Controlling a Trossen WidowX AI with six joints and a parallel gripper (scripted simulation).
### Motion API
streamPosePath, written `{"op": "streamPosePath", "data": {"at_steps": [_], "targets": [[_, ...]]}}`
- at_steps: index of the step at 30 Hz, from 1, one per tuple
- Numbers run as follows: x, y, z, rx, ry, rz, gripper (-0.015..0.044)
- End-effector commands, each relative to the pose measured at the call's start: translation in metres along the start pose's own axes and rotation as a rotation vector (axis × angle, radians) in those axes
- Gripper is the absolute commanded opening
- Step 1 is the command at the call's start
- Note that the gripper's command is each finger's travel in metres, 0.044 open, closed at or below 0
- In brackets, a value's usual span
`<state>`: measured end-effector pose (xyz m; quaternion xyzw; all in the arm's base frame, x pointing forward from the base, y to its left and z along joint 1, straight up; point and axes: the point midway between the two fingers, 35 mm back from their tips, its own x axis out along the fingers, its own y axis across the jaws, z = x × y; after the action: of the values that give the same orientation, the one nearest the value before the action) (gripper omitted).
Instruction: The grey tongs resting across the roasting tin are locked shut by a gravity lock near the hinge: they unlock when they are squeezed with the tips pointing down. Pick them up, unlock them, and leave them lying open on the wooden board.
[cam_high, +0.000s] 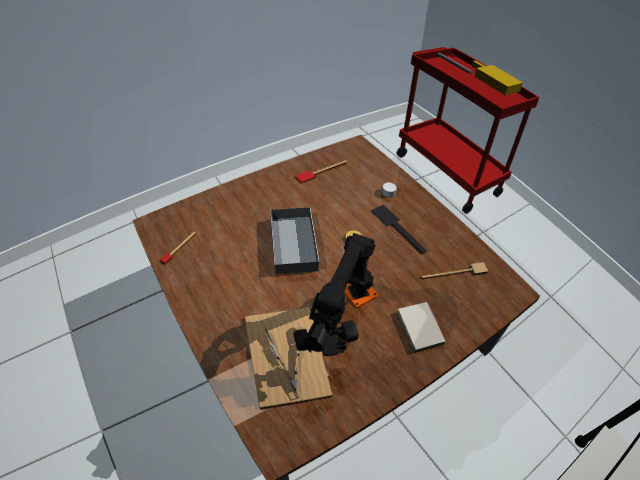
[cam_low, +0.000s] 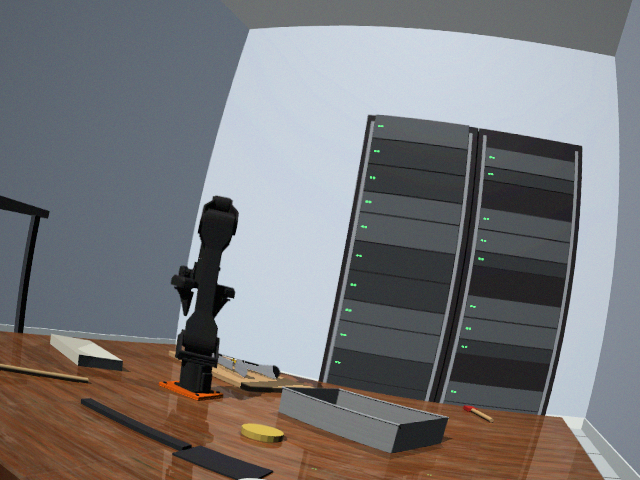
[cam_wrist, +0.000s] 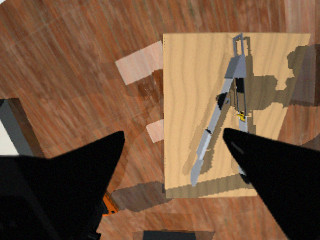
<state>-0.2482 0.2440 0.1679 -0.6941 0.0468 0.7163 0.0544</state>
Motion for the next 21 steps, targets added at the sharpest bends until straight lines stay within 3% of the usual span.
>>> {"op": "streamPosePath", "data": {"at_steps": [1,8,14,21], "targets": [[-0.022,0.036,-0.011,0.011,0.012,0.003,0.0440],[-0.024,0.035,-0.011,0.011,0.008,0.000,0.0440],[-0.064,0.035,-0.011,0.012,-0.057,-0.041,0.0440],[-0.066,0.035,-0.011,0.012,-0.060,-0.043,0.0440]]}}
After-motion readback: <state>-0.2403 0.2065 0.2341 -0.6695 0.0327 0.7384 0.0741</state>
